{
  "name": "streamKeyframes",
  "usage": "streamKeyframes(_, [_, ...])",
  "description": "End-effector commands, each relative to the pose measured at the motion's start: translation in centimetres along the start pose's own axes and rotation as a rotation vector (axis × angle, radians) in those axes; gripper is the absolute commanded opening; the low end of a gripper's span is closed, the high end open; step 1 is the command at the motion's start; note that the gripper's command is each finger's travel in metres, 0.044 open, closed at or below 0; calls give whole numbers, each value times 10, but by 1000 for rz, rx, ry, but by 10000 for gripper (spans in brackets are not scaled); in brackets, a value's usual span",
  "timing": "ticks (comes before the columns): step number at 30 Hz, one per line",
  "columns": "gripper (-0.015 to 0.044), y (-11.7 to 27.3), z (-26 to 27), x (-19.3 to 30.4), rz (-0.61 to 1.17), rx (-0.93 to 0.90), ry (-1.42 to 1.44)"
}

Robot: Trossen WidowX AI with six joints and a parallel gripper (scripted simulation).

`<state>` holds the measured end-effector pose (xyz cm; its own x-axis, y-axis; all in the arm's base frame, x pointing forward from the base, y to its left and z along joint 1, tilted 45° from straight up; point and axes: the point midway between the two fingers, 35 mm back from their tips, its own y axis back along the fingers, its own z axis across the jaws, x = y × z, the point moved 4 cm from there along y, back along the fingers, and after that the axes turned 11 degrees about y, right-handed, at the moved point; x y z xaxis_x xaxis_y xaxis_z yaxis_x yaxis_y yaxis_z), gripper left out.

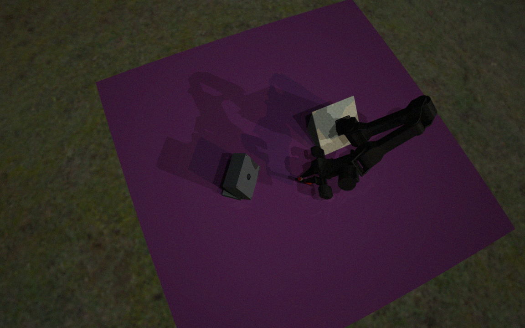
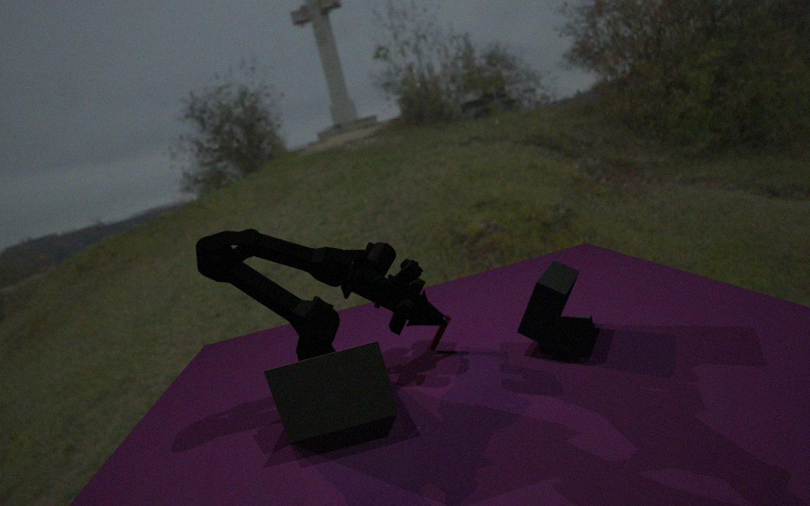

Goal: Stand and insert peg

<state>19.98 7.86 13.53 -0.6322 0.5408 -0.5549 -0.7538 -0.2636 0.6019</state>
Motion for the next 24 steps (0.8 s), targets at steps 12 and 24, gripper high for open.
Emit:
streamKeyframes(12, [49, 8, 1, 11, -121, 25, -4])
streamKeyframes(24, [49, 13, 2, 20, -222, 45, -6])
